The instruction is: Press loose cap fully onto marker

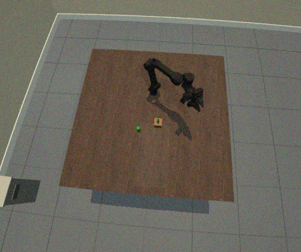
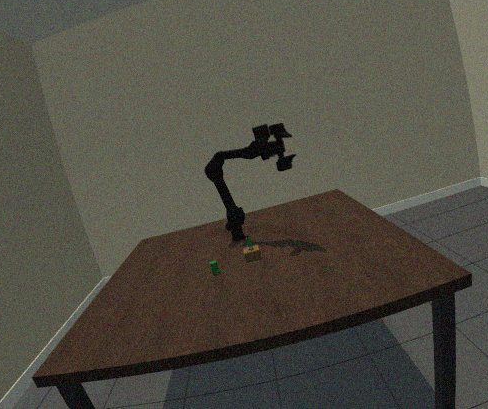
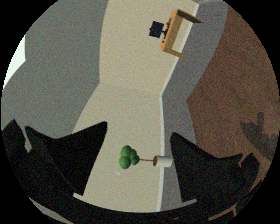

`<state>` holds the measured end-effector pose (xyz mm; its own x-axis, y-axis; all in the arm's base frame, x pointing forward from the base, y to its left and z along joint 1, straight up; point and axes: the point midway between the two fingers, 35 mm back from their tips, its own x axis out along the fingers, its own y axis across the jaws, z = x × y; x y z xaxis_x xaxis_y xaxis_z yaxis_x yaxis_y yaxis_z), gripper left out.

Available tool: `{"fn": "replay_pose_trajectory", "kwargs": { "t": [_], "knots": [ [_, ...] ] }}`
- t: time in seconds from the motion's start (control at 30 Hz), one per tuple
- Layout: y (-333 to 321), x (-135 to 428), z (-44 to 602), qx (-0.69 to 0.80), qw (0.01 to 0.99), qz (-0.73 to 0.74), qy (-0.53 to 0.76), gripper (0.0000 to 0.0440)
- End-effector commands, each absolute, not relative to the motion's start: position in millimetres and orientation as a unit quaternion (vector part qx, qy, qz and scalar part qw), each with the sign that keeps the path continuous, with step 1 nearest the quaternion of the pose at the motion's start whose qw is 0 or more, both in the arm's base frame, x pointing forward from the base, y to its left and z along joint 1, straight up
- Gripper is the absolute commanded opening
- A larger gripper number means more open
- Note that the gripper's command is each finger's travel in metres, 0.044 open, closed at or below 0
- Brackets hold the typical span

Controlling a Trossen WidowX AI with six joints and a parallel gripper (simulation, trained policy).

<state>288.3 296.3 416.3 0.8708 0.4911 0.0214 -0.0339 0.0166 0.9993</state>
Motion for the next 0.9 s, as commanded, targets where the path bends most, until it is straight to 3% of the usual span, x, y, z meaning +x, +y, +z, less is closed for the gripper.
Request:
{"fn": "replay_pose_trajectory", "kwargs": {
  "t": [0.0, 0.87],
  "knots": [
    [291, 292, 417, 0.677, 0.692, 0.181, 0.174, 0.034],
    [233, 330, 387, 0.669, 0.709, 0.058, 0.215, 0.034]
  ]
}}
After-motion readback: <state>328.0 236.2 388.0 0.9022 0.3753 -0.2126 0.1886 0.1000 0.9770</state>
